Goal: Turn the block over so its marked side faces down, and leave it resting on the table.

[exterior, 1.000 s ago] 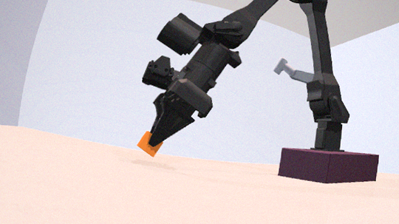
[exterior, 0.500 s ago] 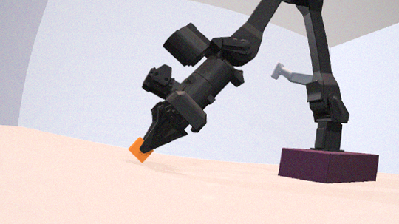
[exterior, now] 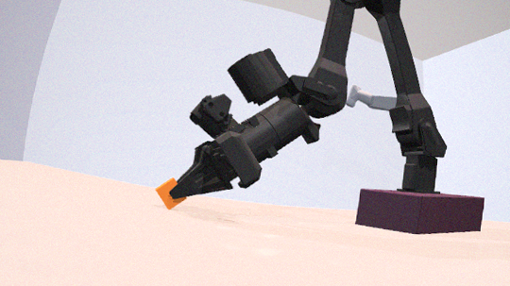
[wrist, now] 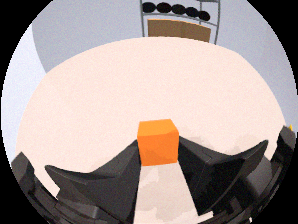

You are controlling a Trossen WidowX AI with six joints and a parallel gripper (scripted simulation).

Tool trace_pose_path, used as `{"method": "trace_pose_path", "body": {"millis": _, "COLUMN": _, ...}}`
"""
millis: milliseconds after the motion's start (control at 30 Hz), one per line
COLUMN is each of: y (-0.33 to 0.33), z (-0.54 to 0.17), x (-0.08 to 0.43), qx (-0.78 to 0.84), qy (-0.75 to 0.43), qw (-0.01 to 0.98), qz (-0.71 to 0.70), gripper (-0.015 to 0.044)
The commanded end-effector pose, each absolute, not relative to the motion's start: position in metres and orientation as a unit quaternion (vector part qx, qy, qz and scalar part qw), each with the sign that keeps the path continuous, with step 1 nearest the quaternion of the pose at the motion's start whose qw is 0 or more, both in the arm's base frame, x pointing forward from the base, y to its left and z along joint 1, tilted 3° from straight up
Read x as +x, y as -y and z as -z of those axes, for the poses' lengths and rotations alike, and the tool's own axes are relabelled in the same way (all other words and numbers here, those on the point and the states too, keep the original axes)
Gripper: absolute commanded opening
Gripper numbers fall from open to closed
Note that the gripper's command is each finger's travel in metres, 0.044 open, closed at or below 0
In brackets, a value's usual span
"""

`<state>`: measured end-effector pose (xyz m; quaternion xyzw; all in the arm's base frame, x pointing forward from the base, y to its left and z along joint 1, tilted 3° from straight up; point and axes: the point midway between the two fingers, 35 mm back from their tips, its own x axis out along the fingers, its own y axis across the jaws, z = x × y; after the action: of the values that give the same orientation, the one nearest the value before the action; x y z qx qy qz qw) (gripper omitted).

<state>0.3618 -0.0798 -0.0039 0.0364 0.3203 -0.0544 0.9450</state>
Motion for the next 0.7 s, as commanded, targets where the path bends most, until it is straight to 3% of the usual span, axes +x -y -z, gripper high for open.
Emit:
{"method": "trace_pose_path", "body": {"millis": 0, "y": 0.077, "z": 0.010, "x": 0.355, "qx": 0.039, "qy": -0.299, "qw": 0.952, "qz": 0.054, "gripper": 0.0000}}
{"method": "trace_pose_path", "body": {"millis": 667, "y": 0.074, "z": 0.003, "x": 0.344, "qx": 0.034, "qy": -0.223, "qw": 0.973, "qz": 0.055, "gripper": 0.0000}}
